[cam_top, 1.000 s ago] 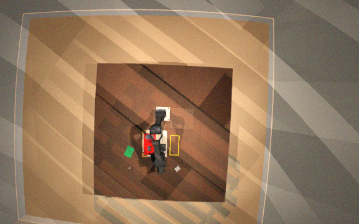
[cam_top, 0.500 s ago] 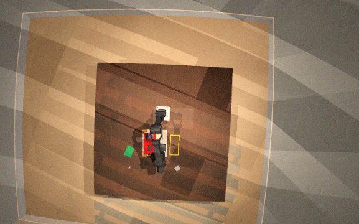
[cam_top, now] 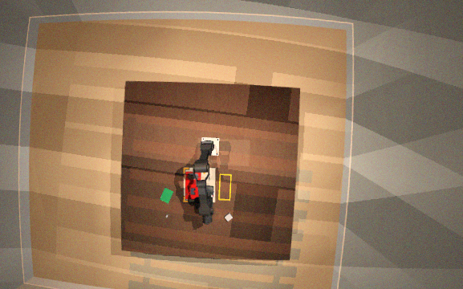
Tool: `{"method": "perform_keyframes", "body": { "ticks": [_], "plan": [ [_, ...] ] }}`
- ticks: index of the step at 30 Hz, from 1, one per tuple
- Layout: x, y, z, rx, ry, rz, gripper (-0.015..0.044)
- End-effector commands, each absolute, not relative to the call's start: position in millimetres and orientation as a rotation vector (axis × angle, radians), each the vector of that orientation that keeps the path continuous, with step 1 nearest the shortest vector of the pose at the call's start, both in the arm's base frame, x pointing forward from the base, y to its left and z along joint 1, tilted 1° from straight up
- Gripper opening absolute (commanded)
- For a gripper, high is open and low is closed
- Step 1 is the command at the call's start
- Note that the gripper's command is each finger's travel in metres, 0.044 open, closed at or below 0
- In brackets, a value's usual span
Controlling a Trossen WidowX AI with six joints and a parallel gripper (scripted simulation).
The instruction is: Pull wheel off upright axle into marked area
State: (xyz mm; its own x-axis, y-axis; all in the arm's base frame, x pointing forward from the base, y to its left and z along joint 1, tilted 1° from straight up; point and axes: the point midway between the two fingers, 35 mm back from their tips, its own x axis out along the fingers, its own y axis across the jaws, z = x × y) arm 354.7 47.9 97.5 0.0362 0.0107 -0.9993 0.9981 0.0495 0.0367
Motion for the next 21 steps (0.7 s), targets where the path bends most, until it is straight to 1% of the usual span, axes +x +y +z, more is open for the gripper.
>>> {"method": "perform_keyframes", "body": {
  "ticks": [1,21],
  "plan": [
    [354.9,48.2,101.2,1.201,1.211,-1.139,0.0],
    [354.6,48.1,107.8,1.202,1.21,-1.139,0.0]
  ]
}}
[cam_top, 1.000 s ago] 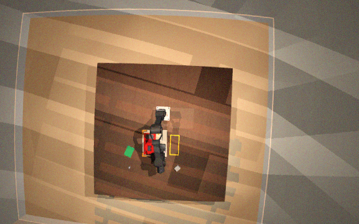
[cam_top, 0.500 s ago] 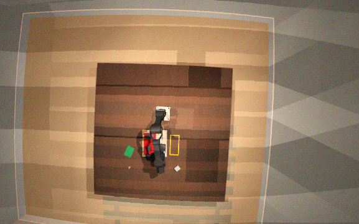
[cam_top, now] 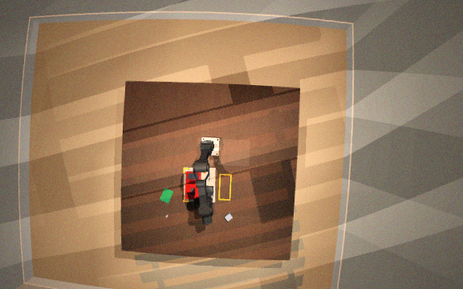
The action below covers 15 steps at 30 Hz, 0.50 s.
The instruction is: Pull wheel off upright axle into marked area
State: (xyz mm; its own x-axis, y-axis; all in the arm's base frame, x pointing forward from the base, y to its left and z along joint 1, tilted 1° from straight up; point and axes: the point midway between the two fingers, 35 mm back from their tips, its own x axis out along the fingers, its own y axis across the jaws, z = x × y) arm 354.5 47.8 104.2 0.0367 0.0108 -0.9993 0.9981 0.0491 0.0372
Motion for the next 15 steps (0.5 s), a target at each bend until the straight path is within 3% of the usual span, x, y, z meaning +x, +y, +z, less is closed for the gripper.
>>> {"method": "perform_keyframes", "body": {
  "ticks": [1,15],
  "plan": [
    [354.6,48.1,108.1,1.202,1.21,-1.139,0.0],
    [354.3,48.1,112.8,1.204,1.21,-1.139,0.0]
  ]
}}
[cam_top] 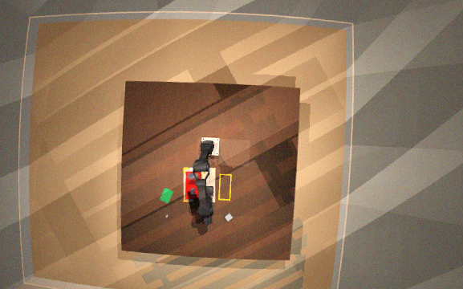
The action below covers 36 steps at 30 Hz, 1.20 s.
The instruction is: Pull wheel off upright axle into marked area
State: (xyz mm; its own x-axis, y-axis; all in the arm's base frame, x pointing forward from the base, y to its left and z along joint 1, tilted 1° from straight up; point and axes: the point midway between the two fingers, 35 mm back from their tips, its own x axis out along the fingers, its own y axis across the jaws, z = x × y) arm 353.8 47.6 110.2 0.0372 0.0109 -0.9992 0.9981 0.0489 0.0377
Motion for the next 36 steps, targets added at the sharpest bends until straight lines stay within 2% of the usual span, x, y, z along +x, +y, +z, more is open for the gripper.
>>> {"method": "perform_keyframes", "body": {
  "ticks": [1,36],
  "plan": [
    [354,48,113,1.204,1.21,-1.139,0.0],
    [348,59,146,1.203,1.209,-1.139,0.0]
  ]
}}
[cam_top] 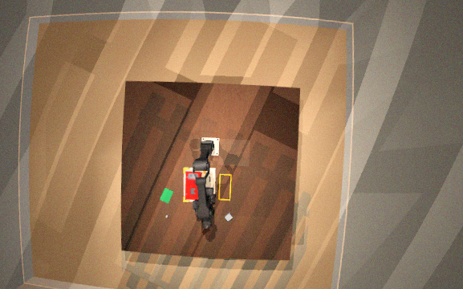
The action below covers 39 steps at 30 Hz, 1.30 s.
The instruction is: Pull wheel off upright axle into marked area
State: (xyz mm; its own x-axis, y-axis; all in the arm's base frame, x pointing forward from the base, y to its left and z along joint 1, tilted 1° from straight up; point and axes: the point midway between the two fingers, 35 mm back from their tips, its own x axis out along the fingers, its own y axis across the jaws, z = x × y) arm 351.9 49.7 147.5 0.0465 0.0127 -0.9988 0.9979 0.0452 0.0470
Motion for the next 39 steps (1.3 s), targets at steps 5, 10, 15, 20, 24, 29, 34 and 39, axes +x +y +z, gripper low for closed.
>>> {"method": "perform_keyframes", "body": {
  "ticks": [5,10,15,20,24,29,34,39],
  "plan": [
    [337,82,148,1.205,1.212,-1.138,0.0],
    [325,104,150,1.207,1.214,-1.138,0.0],
    [311,124,152,1.209,1.217,-1.138,0.0],
    [296,143,153,1.21,1.22,-1.138,0.0],
    [294,145,152,1.211,1.221,-1.138,0.0],
    [295,145,140,1.211,1.221,-1.138,0.0],
    [295,146,131,1.211,1.221,-1.137,0.0],
    [298,147,109,1.211,1.221,-1.137,0.0]
  ]
}}
